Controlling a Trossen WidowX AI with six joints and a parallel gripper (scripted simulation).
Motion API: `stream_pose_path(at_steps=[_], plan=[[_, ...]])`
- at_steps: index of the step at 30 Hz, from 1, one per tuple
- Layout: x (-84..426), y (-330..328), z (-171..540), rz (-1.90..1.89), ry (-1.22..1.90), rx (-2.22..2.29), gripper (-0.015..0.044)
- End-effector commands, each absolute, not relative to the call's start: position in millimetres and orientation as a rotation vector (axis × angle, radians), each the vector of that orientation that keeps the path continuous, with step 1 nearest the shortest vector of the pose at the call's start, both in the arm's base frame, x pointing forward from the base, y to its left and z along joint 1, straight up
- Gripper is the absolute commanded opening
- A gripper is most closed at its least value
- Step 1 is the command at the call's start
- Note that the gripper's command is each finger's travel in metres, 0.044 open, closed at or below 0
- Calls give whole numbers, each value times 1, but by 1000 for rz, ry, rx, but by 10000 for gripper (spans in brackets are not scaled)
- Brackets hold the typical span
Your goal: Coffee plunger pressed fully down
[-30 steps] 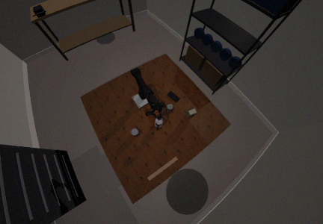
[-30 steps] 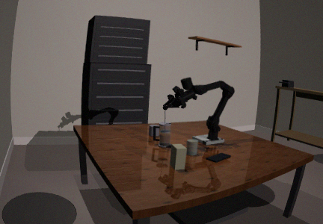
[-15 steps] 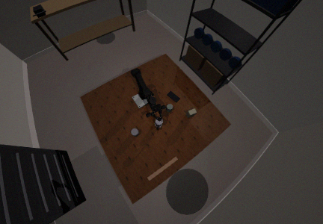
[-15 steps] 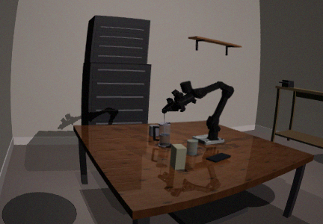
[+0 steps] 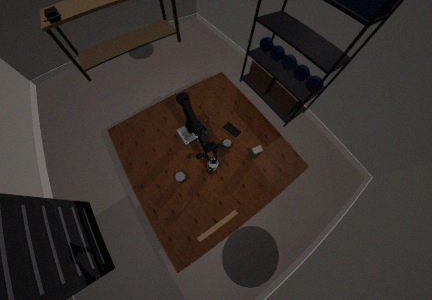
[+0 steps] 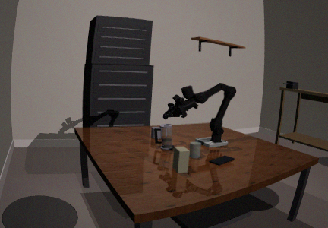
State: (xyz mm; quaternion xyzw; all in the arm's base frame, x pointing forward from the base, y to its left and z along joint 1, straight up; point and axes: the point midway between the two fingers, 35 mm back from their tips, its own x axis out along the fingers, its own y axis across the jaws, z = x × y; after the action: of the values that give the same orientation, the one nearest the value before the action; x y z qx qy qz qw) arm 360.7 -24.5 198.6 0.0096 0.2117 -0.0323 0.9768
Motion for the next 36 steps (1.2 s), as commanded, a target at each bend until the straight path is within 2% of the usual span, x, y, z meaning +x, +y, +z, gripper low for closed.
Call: stream_pose_path(at_steps=[1, 36], plan=[[359, -24, 171, -63, 502, 19, 121], [366, -25, 174, -63, 501, 19, 121]])
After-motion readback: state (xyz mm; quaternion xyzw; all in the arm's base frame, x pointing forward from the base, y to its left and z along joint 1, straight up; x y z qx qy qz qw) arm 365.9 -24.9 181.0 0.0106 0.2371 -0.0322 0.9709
